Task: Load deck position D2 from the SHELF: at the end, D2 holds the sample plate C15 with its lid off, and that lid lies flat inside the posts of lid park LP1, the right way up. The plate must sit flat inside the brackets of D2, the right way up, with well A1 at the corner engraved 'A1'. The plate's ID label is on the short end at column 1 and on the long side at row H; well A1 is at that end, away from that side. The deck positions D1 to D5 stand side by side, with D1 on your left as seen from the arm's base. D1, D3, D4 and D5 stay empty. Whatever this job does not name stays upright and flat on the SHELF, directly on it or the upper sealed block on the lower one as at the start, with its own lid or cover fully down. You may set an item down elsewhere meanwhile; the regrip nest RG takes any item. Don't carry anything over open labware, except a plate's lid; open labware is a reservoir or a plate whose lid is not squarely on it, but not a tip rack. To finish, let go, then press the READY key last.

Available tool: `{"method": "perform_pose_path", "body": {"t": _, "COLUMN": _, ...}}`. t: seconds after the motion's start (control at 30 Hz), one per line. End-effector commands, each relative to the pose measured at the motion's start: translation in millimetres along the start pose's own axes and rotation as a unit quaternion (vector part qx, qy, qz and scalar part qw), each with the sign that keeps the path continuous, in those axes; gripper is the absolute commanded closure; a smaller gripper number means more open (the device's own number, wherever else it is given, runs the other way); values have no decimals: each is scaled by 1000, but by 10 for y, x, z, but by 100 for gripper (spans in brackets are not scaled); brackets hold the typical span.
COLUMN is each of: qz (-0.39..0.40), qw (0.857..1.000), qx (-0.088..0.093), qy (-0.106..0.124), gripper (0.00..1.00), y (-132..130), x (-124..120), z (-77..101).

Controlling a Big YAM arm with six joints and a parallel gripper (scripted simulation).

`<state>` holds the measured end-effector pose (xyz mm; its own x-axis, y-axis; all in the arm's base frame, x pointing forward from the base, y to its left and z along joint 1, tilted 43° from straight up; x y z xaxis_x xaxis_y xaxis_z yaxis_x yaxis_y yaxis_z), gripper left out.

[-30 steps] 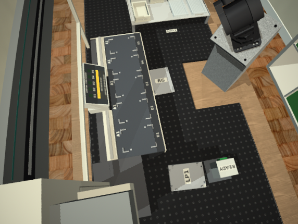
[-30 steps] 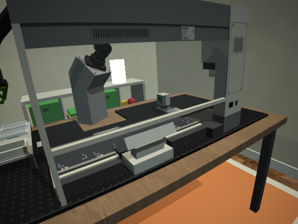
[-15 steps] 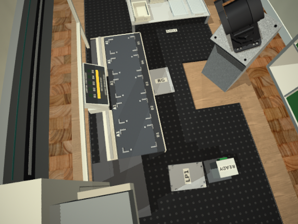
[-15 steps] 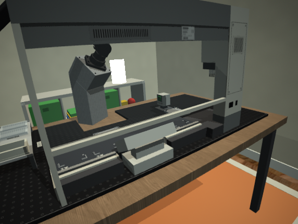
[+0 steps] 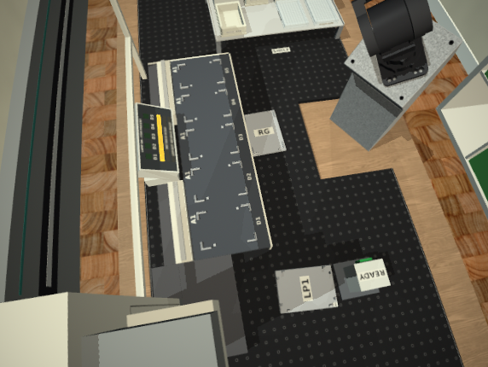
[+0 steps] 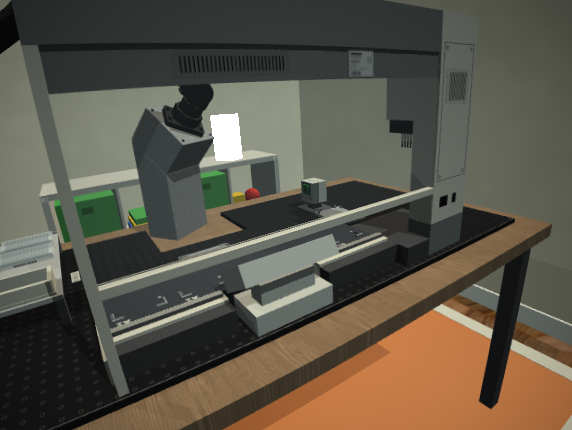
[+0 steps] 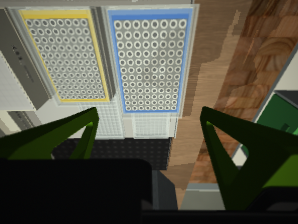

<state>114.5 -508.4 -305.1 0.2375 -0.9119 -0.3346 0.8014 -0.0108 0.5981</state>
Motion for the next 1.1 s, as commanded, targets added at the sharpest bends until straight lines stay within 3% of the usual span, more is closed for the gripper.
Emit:
{"method": "perform_pose_path", "body": {"t": 0.0, "qz": 9, "qw": 1000, "qx": 0, "qy": -30, "gripper": 0, "y": -130, "x": 288, "z": 308}}
{"method": "perform_pose_path", "body": {"t": 0.03, "qz": 9, "qw": 1000, "qx": 1, "qy": -30, "gripper": 0, "y": -130, "x": 288, "z": 308}}
{"method": "perform_pose_path", "body": {"t": 0.07, "qz": 22, "qw": 999, "qx": -4, "qy": -48, "gripper": 0, "y": 18, "x": 380, "z": 555}}
{"method": "perform_pose_path", "body": {"t": 0.1, "qz": 22, "qw": 999, "qx": -4, "qy": -49, "gripper": 0, "y": 24, "x": 383, "z": 564}}
{"method": "perform_pose_path", "body": {"t": 1.07, "qz": 21, "qw": 999, "qx": -4, "qy": -48, "gripper": 0, "y": 21, "x": 381, "z": 558}}
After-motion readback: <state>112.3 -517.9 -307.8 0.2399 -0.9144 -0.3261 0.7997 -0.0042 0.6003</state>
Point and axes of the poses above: the point where the finger pads meet when closed, its own z axis back along the fingers, its own y axis across the jaws, x = y × z, the point moved 3 cm from there along z, back along the fingers, and after that the axes turned 4 degrees about z, right-handed, at the moved point
